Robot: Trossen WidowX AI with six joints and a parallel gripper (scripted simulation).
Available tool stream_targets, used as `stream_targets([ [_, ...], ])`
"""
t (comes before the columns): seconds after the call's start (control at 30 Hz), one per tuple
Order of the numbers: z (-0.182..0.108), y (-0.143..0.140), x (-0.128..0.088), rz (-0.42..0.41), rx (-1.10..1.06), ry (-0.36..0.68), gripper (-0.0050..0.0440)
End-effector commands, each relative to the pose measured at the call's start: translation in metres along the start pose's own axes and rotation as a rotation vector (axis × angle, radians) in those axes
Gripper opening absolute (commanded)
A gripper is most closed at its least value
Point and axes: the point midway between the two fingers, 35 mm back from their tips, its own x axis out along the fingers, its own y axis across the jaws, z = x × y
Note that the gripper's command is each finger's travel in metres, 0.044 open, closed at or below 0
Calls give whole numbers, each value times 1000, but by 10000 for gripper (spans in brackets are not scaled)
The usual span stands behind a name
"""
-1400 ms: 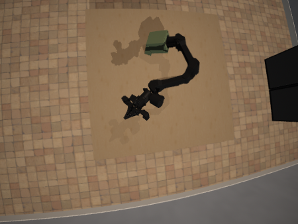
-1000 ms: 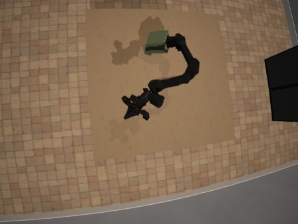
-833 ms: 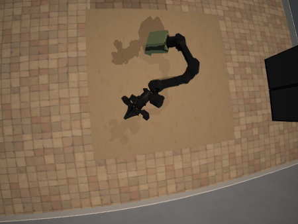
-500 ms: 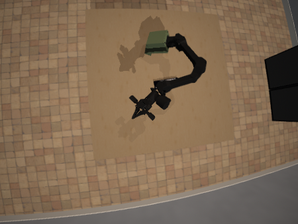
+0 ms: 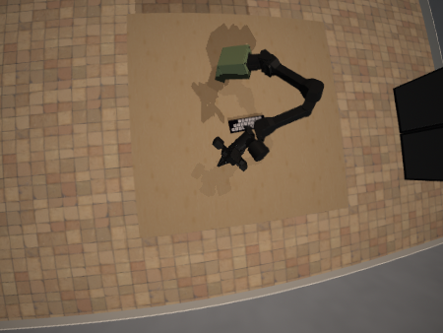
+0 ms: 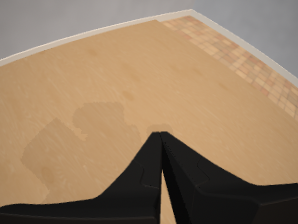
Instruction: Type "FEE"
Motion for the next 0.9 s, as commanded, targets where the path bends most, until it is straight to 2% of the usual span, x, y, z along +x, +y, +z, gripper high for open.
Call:
stream_targets([
  [0.0,-33,14,-19,29,-109,124,0],
  [0.2,-85,32,-57,101,-275,320,0],
  [0.27,-85,32,-57,101,-275,320,0],
  [0.33,-113,39,-81,155,-357,420,0],
  [0.57,-172,51,-139,306,-515,620,0],
  [0.77,-218,56,-195,472,-621,766,0],
  [0.83,-218,56,-195,472,-621,766,0],
  [0.87,-232,57,-213,530,-647,807,0],
])
